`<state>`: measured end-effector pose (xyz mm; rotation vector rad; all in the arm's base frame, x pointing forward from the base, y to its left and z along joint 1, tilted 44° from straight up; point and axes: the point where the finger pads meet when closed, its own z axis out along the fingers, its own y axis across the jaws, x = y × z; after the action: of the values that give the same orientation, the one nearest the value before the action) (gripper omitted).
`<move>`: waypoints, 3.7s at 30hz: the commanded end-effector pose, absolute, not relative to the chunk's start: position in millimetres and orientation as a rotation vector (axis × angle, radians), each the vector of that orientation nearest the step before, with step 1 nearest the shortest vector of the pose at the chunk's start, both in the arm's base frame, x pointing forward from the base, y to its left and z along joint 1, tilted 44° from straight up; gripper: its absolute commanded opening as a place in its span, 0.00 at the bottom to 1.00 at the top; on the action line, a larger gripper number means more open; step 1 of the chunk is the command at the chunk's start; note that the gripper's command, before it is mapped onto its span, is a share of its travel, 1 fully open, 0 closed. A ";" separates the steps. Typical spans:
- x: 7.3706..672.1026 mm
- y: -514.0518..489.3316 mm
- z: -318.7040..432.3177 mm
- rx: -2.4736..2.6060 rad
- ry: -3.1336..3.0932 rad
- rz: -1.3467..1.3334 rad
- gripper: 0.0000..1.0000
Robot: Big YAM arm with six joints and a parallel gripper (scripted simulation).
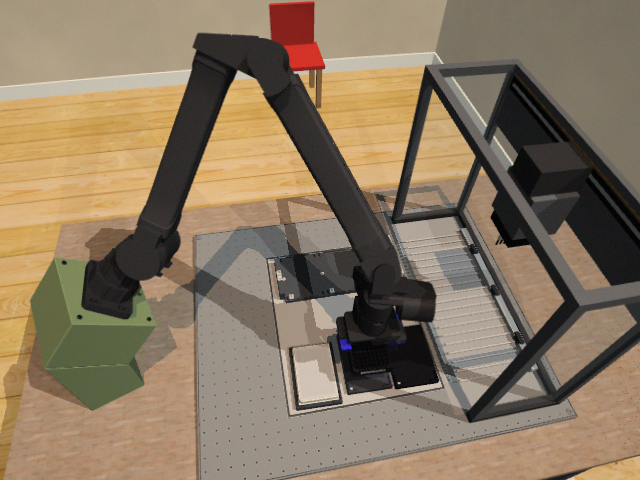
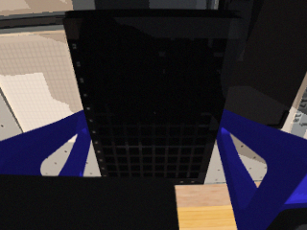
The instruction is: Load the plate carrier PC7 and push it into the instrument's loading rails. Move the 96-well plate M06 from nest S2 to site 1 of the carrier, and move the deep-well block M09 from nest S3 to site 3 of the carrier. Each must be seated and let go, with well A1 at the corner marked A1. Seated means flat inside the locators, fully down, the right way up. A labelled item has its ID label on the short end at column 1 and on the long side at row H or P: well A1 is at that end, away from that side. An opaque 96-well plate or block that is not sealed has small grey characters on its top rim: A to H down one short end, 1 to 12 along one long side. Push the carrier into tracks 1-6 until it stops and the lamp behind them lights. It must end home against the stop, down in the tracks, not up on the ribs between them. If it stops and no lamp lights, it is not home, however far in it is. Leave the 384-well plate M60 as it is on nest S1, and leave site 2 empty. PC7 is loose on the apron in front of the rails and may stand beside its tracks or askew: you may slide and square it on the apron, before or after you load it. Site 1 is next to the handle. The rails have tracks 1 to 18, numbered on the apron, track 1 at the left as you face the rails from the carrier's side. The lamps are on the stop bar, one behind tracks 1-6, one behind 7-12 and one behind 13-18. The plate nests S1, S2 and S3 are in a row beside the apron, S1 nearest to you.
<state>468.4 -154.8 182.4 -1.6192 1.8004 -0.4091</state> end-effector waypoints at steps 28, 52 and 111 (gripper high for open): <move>442.5 -82.8 202.7 -1.653 1.734 -0.472 0.00; 414.7 1.0 199.2 -1.648 1.733 -0.463 0.00; 386.6 100.5 198.1 -1.646 1.739 -0.453 0.00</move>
<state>381.8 99.4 183.5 -1.6779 1.7549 -0.4444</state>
